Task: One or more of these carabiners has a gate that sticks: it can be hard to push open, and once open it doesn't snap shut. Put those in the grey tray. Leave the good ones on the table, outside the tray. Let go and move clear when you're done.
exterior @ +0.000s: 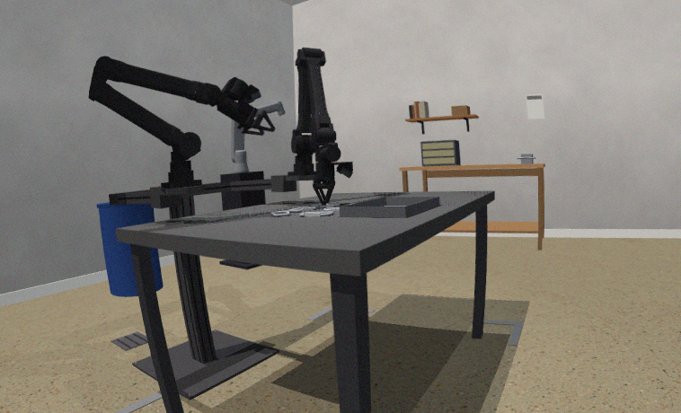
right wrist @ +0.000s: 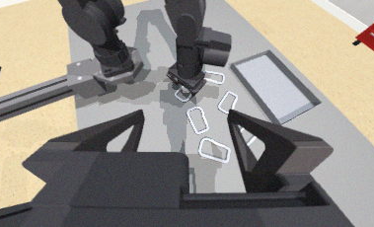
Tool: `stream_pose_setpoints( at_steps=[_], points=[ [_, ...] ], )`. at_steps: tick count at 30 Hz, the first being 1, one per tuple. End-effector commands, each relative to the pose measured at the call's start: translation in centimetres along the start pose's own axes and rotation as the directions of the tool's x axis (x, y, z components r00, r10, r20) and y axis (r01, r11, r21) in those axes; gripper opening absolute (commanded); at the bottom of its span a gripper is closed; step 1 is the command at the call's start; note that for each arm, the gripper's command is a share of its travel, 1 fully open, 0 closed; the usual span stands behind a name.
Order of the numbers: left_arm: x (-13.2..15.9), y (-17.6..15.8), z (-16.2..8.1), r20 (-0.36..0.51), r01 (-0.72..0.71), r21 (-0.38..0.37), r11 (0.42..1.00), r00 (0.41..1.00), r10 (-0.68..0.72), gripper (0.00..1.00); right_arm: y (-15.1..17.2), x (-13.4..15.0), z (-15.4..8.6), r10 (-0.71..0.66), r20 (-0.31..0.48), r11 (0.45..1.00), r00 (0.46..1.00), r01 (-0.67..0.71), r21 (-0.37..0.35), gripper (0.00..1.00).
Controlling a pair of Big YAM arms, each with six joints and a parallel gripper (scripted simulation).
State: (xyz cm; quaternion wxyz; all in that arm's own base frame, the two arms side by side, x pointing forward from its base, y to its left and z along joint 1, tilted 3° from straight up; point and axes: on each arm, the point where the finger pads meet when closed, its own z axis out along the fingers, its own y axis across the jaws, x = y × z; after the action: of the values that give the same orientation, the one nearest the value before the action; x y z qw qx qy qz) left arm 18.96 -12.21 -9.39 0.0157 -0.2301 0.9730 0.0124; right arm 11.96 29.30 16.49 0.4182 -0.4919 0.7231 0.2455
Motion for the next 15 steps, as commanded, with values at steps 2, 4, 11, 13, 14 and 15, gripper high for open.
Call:
stream_pose_setpoints(
  at_steps=[2, 4, 11, 13, 14, 15],
  points=[
    [-0.91, -0.86, 0.56, 0.014, 0.019, 0.019, 1.0, 1.0, -0.019, 0.83, -0.21, -0.99, 0.05, 0.013, 0.022, 1.0, 1.0, -0.013, 0.006, 1.0],
    [-0.91, -0.86, 0.85, 0.014, 0.019, 0.019, 1.0, 1.0, -0.019, 0.83, -0.21, -0.99, 0.05, 0.013, 0.022, 1.0, 1.0, -0.013, 0.006, 1.0],
    [-1.0, -1.06, 0.63, 0.021, 0.019, 0.032, 0.999, 1.0, -0.02, 0.5, -0.21, -0.99, 0.05, 0.013, 0.022, 1.0, 1.0, -0.013, 0.006, 1.0],
    [-0.75, -1.19, 0.53, 0.022, 0.019, 0.037, 0.999, 1.0, -0.02, 0.5, -0.21, -0.99, 0.05, 0.013, 0.022, 1.0, 1.0, -0.013, 0.006, 1.0],
    [-0.75, -1.19, 0.53, 0.022, 0.019, 0.037, 0.999, 1.0, -0.02, 0.5, -0.21, -0.99, 0.05, 0.013, 0.022, 1.0, 1.0, -0.013, 0.006, 1.0],
    [-0.75, -1.19, 0.53, 0.022, 0.019, 0.037, 0.999, 1.0, -0.02, 0.5, -0.21, -0.99, 0.05, 0.013, 0.022, 1.0, 1.0, -0.013, 0.006, 1.0]
  ],
)
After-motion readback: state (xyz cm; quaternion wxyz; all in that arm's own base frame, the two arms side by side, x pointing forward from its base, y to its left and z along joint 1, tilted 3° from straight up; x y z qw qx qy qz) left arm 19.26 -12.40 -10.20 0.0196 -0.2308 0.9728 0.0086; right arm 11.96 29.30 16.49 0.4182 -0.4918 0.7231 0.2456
